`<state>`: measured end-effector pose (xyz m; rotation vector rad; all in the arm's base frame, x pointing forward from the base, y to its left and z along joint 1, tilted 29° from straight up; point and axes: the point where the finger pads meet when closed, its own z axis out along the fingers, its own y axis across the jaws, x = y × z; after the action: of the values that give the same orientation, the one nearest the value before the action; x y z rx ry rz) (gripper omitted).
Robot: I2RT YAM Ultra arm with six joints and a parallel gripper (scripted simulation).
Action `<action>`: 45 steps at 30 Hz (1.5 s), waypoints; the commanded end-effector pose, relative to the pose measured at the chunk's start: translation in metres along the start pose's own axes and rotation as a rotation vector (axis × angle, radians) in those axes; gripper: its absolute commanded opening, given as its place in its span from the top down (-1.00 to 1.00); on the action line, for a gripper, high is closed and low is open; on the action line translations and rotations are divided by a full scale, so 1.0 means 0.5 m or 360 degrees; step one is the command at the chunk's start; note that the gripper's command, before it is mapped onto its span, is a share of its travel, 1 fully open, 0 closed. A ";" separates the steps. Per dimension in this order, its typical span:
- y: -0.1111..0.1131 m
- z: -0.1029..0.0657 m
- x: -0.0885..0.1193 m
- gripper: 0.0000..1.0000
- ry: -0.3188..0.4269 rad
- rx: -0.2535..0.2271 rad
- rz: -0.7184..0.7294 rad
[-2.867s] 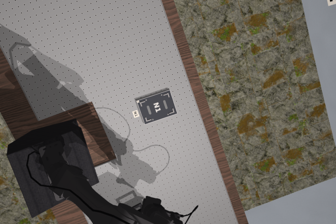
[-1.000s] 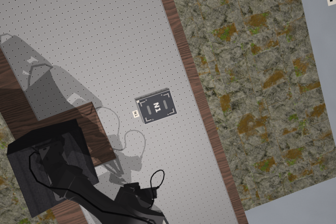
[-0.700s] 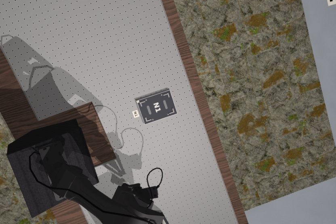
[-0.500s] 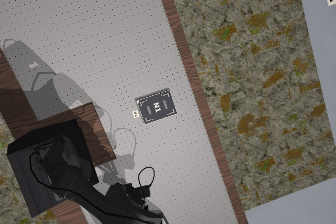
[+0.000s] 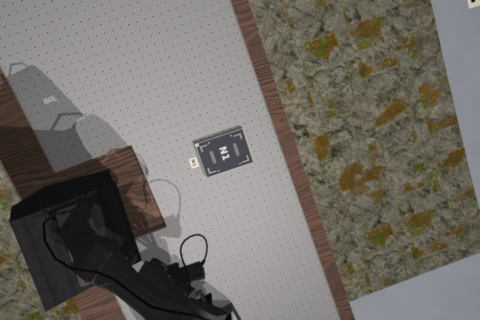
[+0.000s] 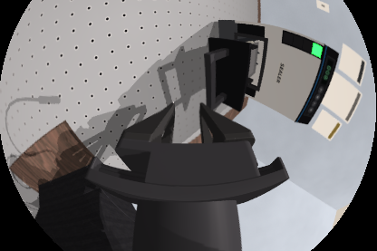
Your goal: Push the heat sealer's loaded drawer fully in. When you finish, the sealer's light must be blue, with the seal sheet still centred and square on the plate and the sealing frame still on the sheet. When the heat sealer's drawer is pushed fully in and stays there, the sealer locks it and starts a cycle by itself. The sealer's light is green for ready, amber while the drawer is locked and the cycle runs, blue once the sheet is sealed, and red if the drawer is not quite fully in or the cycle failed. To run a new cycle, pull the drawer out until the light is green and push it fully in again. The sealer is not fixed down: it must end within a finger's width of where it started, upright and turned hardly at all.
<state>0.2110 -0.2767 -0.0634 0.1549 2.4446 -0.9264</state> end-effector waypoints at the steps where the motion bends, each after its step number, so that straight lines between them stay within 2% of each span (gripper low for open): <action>1: -0.025 -0.004 -0.010 0.40 -0.0083 0.0090 -0.0026; 2: -0.046 0.009 -0.031 0.40 -0.0123 0.0132 -0.0022; 7: -0.047 0.009 -0.032 0.40 -0.0124 0.0134 -0.0022; 8: -0.024 -0.009 -0.003 0.40 -0.0077 0.0096 -0.0038; 9: -0.029 -0.016 0.005 0.40 -0.0068 0.0145 -0.0077; 11: -0.033 -0.031 0.012 0.40 -0.0079 0.0198 -0.0140; 14: -0.033 -0.048 0.015 0.40 -0.0102 0.0190 -0.0153; 15: -0.033 -0.056 0.014 0.40 -0.0126 0.0217 -0.0192; 17: -0.034 -0.067 0.013 0.40 -0.0128 0.0226 -0.0200; 20: -0.035 -0.067 0.012 0.40 -0.0130 0.0228 -0.0200; 22: -0.048 -0.058 0.000 0.40 -0.0155 0.0259 -0.0197; 45: -0.052 -0.059 -0.003 0.40 -0.0159 0.0268 -0.0188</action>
<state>0.1939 -0.2717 -0.0328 0.0095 2.3230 -1.1414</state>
